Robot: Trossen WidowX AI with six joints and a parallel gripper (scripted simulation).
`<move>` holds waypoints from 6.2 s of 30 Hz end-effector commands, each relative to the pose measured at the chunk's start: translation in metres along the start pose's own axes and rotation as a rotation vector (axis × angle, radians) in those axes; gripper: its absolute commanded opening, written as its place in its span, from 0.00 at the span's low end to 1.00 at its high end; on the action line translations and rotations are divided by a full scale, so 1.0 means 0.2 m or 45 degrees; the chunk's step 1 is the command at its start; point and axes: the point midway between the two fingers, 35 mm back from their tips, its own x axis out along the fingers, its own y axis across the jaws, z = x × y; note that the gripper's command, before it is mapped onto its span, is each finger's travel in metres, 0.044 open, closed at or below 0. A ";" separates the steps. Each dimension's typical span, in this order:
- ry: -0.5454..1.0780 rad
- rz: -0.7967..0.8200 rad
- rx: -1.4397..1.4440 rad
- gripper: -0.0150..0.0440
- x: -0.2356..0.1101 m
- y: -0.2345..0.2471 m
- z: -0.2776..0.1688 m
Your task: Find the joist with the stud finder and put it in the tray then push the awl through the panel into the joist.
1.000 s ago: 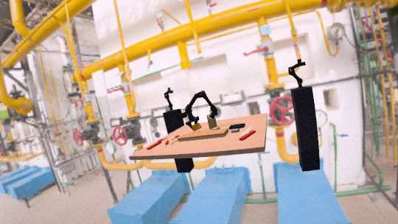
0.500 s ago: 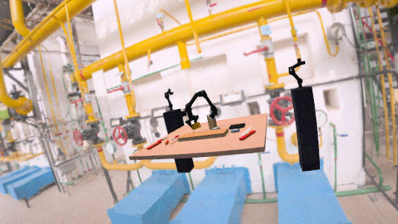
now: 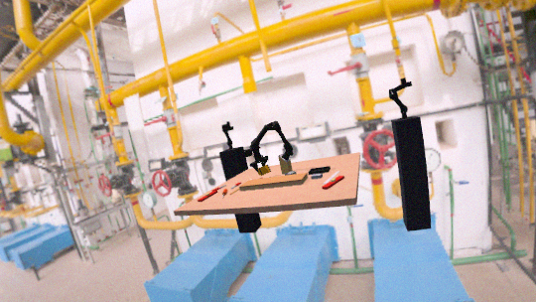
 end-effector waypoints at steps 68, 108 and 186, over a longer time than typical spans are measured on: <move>0.611 0.010 0.020 0.25 0.02 0.00 0.07; 0.945 0.011 0.025 0.25 0.05 0.01 0.11; 1.474 -0.017 0.007 0.25 0.00 -0.01 0.21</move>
